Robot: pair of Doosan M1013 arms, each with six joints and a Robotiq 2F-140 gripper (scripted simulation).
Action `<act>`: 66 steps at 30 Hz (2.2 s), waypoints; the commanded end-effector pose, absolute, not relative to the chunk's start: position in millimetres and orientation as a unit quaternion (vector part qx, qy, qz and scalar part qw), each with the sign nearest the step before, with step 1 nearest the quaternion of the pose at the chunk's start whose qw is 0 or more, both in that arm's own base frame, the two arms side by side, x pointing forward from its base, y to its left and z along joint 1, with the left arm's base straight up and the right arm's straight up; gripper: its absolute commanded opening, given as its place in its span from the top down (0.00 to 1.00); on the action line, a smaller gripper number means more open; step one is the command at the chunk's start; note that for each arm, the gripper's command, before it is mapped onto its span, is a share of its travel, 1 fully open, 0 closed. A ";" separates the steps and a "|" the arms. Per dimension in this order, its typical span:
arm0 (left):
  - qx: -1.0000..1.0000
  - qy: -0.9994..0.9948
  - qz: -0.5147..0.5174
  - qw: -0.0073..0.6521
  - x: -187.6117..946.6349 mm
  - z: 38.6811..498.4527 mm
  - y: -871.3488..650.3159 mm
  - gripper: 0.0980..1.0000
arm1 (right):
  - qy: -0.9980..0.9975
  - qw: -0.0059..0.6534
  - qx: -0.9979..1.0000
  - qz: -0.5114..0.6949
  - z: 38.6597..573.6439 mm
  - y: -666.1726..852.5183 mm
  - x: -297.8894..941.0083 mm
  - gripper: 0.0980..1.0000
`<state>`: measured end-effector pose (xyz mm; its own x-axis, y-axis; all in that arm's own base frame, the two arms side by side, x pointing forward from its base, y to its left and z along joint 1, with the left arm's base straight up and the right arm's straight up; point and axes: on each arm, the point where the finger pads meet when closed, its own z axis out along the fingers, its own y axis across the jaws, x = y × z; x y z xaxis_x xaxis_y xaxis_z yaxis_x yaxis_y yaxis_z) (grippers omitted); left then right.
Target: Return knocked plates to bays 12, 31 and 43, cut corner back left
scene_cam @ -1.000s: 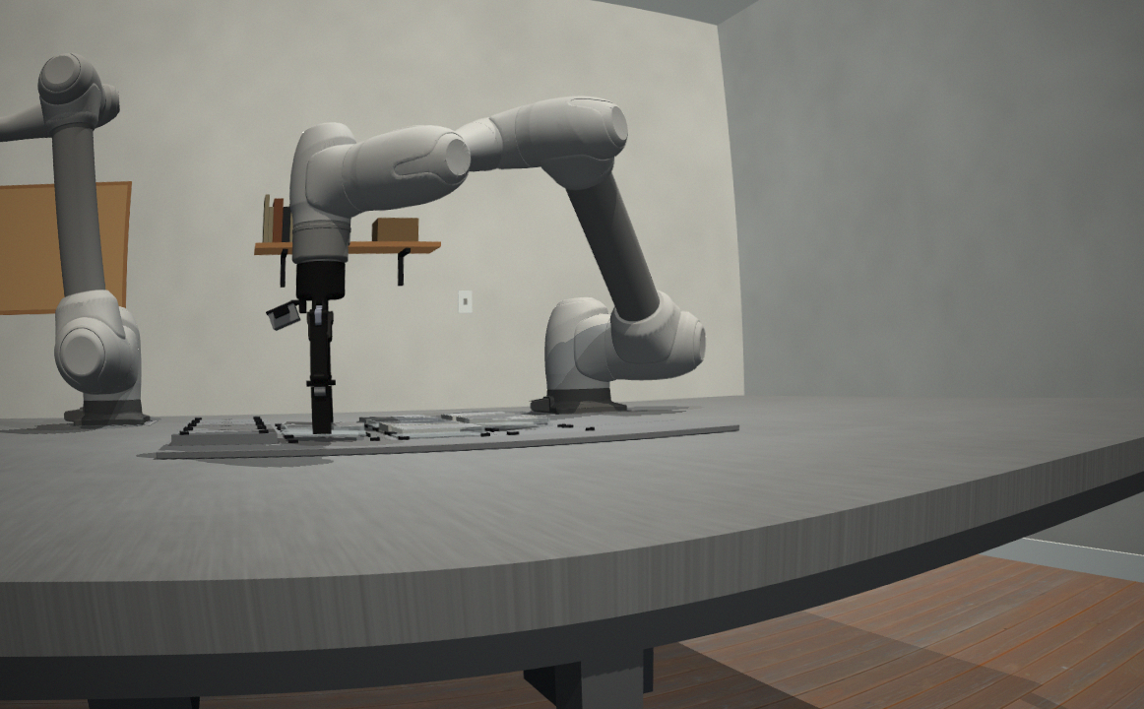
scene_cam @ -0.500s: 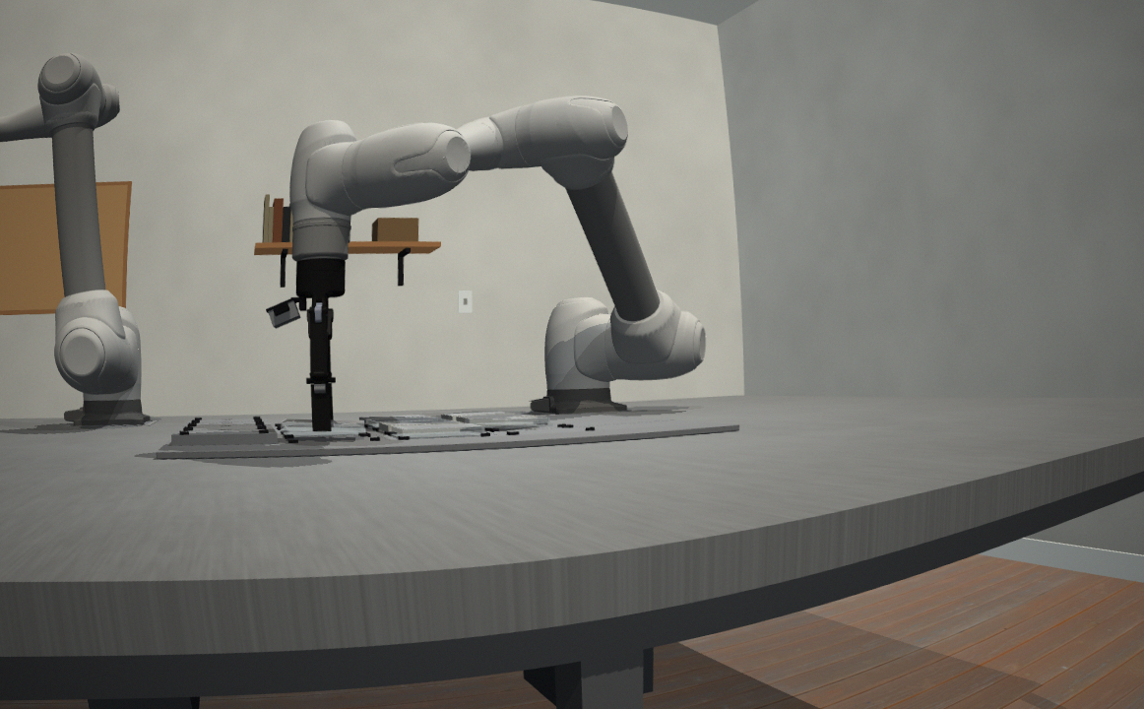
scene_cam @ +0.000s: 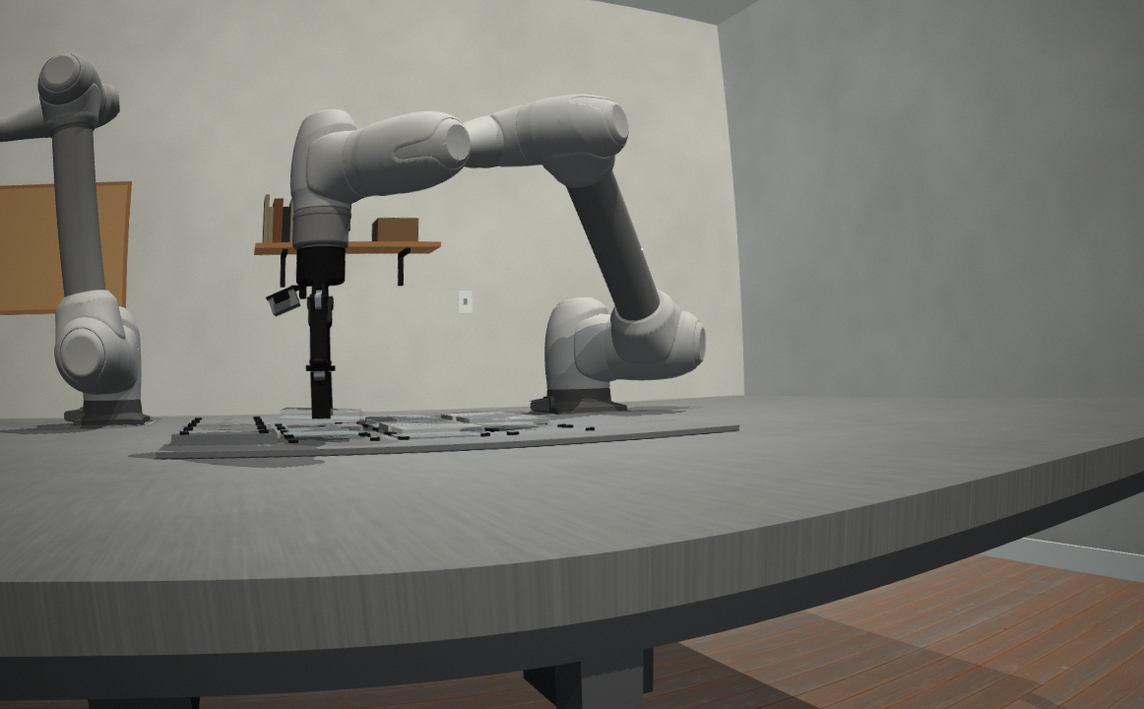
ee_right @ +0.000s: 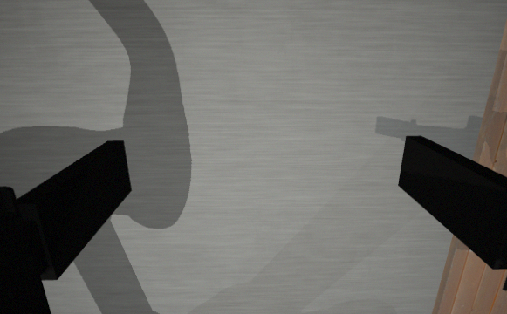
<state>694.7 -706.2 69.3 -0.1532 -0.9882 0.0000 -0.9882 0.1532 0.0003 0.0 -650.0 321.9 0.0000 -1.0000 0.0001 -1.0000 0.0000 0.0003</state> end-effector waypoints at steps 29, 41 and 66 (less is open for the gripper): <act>0.710 -0.704 0.001 0.000 697.9 81.1 -695.7 1.00 | -0.707 0.000 0.707 0.001 322.8 -650.3 0.1 0.00; 0.710 -0.704 0.001 0.000 697.8 67.8 -696.2 1.00 | -0.707 0.000 0.707 0.001 322.8 -650.3 0.1 0.00; 0.710 -0.704 0.001 0.000 697.7 55.8 -696.7 1.00 | -0.707 0.000 0.707 0.001 322.8 -650.3 0.1 0.00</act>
<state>697.3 -696.4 54.2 0.0084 -1.0000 0.0000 -1.0000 -0.0084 0.0002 0.0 -650.0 321.9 0.0000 -1.0000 0.0001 -1.0000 0.0000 0.0003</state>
